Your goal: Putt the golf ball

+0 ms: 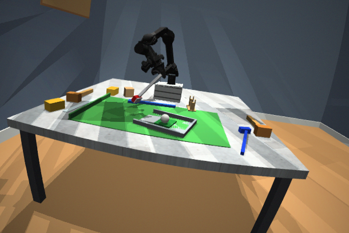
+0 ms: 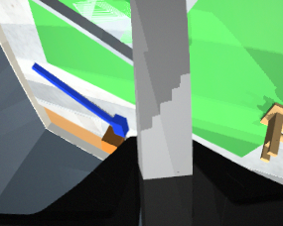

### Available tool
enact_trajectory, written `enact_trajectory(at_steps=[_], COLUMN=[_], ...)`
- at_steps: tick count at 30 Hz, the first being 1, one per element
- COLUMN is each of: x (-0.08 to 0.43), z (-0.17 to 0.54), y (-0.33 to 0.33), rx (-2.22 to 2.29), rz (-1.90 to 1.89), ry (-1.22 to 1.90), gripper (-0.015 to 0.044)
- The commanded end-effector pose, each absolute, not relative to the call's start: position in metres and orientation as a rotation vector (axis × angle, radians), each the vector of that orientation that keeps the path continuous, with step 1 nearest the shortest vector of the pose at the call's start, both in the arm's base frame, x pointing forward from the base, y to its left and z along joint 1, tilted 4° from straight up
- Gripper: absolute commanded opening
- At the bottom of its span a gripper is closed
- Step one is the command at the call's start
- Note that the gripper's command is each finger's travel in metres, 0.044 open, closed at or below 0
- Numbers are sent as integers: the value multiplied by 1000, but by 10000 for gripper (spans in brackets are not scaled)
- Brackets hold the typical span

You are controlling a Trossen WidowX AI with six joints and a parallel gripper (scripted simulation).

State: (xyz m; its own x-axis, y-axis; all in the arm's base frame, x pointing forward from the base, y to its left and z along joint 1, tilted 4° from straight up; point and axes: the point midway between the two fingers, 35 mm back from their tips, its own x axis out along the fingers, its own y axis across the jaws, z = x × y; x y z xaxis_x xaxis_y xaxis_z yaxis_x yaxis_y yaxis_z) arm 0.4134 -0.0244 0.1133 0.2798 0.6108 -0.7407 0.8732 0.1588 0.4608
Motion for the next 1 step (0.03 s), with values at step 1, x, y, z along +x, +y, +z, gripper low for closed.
enact_trajectory(at_steps=[1], x=[414], z=[114], y=[-24], rx=[1540], rz=[-324], ry=[1420], gripper=[0])
